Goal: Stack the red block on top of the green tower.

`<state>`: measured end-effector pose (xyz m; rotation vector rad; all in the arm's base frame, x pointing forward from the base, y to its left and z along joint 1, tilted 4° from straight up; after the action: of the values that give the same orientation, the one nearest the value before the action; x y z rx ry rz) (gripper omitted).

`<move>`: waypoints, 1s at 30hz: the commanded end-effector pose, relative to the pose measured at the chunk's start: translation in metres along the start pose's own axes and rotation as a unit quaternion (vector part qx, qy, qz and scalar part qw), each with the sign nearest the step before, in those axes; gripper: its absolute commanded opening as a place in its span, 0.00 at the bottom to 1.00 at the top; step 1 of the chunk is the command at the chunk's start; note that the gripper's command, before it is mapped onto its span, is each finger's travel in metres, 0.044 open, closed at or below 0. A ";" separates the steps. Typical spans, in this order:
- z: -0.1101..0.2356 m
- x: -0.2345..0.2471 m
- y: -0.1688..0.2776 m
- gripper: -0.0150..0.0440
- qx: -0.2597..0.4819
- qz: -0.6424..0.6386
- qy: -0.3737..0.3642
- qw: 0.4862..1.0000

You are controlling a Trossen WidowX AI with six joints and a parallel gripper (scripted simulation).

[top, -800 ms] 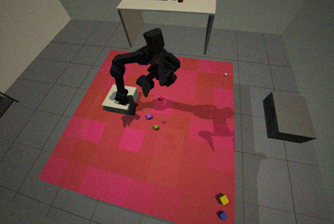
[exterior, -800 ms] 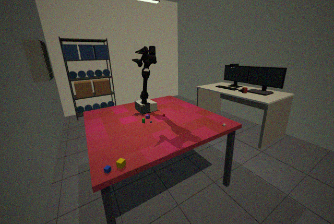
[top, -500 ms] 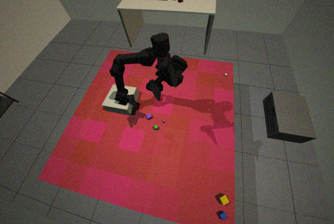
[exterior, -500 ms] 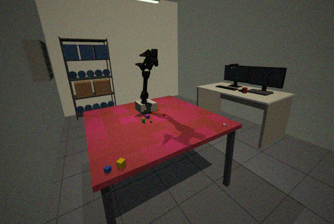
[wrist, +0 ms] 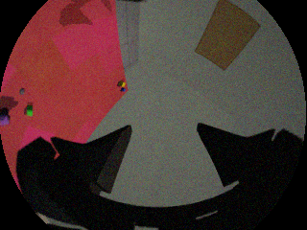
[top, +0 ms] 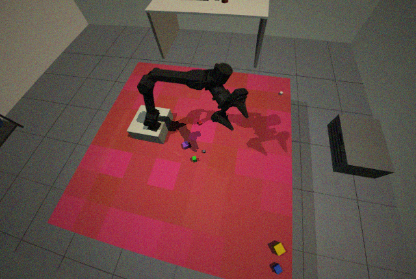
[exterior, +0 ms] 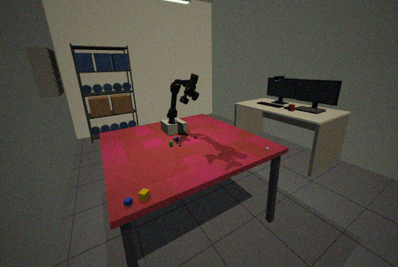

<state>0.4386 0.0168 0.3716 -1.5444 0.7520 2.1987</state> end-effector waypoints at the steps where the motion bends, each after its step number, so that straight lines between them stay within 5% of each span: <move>1: 0.009 0.040 -0.028 1.00 -0.072 -0.037 -0.055 0.995; 17: 0.075 0.203 -0.085 1.00 -0.172 -0.126 -0.338 0.917; 30: 0.149 0.324 -0.069 1.00 -0.046 -0.210 -0.597 0.773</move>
<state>0.2827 0.1565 0.1106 -0.2396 -0.1592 2.3431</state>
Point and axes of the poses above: the point midway between the two fingers, 35 mm back from their tips, its own z axis back along the fingers, its own x axis across the jaws, y = z × x, the point moved 7 cm from there along z, back along the fingers, and after that the axes turned 12 degrees about -z, right-handed, at the moved point
